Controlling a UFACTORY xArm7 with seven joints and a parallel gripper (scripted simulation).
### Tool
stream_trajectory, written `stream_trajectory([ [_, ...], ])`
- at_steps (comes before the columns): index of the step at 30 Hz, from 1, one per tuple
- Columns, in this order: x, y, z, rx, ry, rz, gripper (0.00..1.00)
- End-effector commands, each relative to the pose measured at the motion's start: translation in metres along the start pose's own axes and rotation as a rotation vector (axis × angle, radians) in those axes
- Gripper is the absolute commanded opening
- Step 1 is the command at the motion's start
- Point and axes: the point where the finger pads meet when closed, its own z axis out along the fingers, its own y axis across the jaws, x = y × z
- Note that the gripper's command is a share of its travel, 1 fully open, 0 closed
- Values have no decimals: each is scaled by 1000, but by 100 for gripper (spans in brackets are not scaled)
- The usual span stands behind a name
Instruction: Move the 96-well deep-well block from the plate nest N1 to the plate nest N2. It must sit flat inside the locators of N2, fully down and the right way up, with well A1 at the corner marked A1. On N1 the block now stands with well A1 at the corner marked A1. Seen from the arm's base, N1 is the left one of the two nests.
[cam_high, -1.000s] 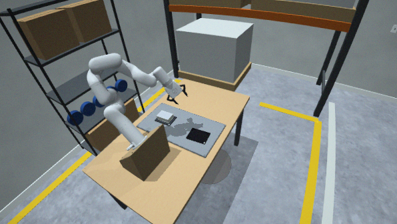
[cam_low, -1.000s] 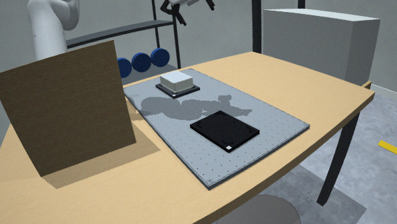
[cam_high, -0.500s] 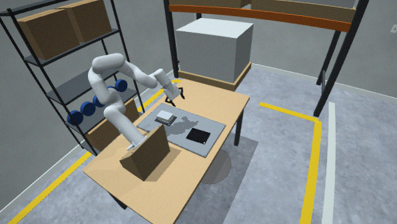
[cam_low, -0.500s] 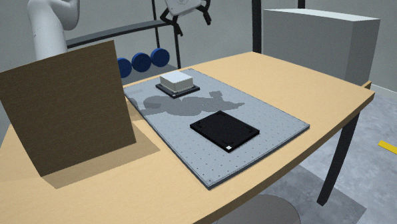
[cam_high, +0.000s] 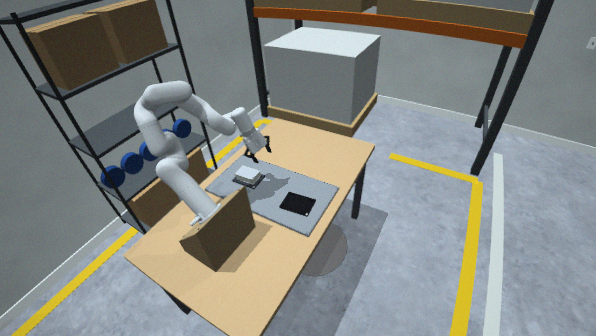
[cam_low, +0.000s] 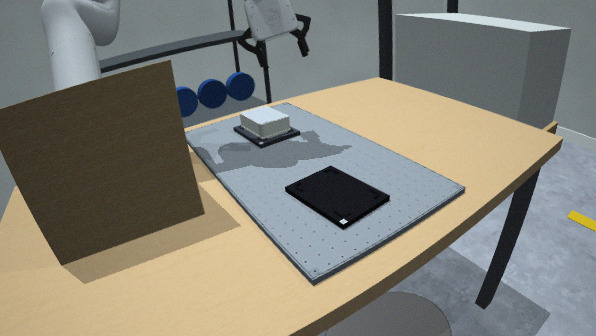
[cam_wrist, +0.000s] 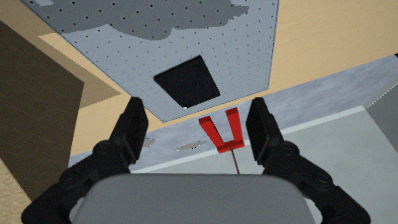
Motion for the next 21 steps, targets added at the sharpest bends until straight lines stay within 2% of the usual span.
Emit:
stream_trajectory([
  [1, 15, -3, 6, 29, 55, -68, 100],
  [9, 38, -10, 16, 37, 67, -83, 100],
  [13, 56, -17, 23, 78, 141, -172, 100],
  [18, 76, -25, 31, 78, 141, -172, 100],
  [19, 80, -27, 32, 88, 162, -196, 100],
  [21, 80, -27, 32, 88, 162, -196, 100],
])
